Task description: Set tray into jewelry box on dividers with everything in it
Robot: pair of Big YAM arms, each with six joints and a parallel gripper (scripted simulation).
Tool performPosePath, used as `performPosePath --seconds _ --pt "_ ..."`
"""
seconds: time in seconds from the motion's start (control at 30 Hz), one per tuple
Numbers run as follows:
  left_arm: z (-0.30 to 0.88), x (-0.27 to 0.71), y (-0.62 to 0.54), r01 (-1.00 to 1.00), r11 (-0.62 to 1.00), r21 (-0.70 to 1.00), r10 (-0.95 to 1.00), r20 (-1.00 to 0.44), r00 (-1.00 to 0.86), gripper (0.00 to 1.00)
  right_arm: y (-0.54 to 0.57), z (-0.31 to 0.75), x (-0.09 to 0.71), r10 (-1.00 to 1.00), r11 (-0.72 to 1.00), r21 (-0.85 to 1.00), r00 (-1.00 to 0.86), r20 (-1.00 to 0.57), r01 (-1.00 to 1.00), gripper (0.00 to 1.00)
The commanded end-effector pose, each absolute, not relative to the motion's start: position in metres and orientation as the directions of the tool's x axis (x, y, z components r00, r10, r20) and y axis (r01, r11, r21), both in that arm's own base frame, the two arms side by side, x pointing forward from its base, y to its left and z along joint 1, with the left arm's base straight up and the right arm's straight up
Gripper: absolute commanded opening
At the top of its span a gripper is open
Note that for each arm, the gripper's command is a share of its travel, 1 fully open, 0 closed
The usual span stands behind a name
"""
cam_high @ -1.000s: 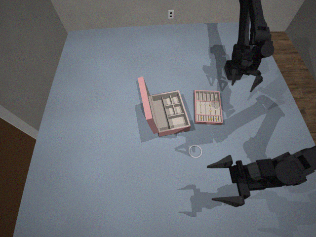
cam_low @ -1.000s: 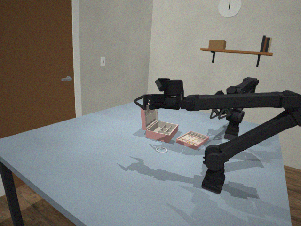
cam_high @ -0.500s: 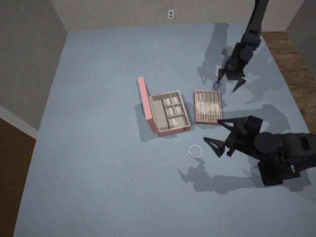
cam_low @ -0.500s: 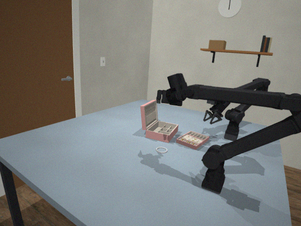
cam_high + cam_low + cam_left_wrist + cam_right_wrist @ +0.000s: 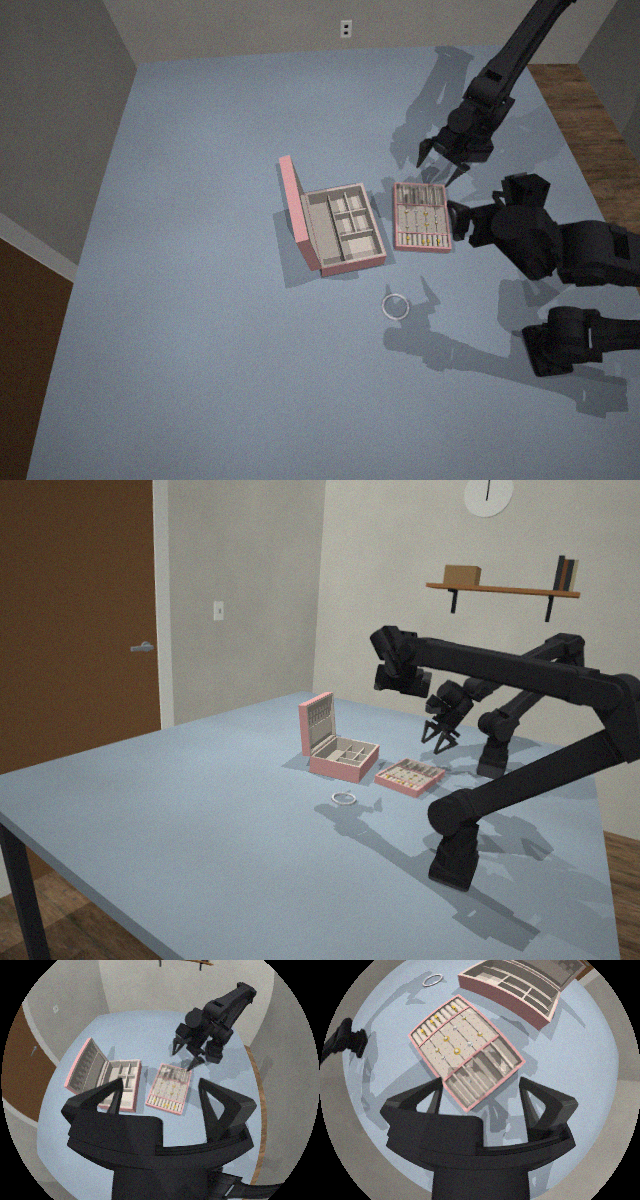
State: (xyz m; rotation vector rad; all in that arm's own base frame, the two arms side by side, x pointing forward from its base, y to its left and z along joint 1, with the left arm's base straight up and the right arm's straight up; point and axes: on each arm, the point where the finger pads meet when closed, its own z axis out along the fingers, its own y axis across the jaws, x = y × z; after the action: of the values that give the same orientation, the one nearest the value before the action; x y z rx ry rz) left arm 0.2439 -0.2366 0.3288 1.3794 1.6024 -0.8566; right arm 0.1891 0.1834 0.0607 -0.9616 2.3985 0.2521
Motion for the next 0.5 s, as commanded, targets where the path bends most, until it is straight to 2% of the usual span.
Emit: performPosePath --seconds 0.0,0.07,0.27,0.33,0.37,0.4,0.47 --pt "0.338 0.227 -0.254 0.998 0.020 0.060 0.438 -0.898 0.045 1.00 0.199 0.066 0.220 -0.780 0.544 -0.140 -0.437 -0.449 -0.827 1.00" --pt "0.333 0.223 -0.254 0.999 0.007 0.052 0.439 -0.897 0.043 1.00 0.198 0.058 0.221 -0.833 0.484 -0.147 -0.403 -0.380 -0.862 1.00" --pt "0.320 0.220 -0.253 1.000 -0.002 0.026 0.448 -0.894 0.024 1.00 0.200 0.041 0.222 -0.929 0.327 -0.132 -0.293 -0.226 -0.936 0.32" --pt "0.320 0.220 -0.253 1.000 -0.002 0.026 0.448 -0.894 0.024 1.00 0.200 0.041 0.222 -0.929 0.327 -0.132 -0.293 -0.226 -0.936 0.32" --pt "0.317 0.222 -0.251 1.000 0.007 0.024 0.449 -0.893 0.018 1.00 0.200 0.038 0.222 -0.945 0.289 -0.126 -0.262 -0.198 -0.949 0.21" --pt "0.308 0.220 -0.251 1.000 0.009 0.006 0.452 -0.892 0.002 1.00 0.200 0.034 0.223 -0.958 0.252 -0.115 -0.231 -0.168 -0.961 0.15" --pt "0.300 0.218 -0.251 1.000 0.010 -0.015 0.456 -0.890 -0.018 1.00 0.200 0.027 0.223 -0.976 0.196 -0.091 -0.185 -0.120 -0.976 0.15"
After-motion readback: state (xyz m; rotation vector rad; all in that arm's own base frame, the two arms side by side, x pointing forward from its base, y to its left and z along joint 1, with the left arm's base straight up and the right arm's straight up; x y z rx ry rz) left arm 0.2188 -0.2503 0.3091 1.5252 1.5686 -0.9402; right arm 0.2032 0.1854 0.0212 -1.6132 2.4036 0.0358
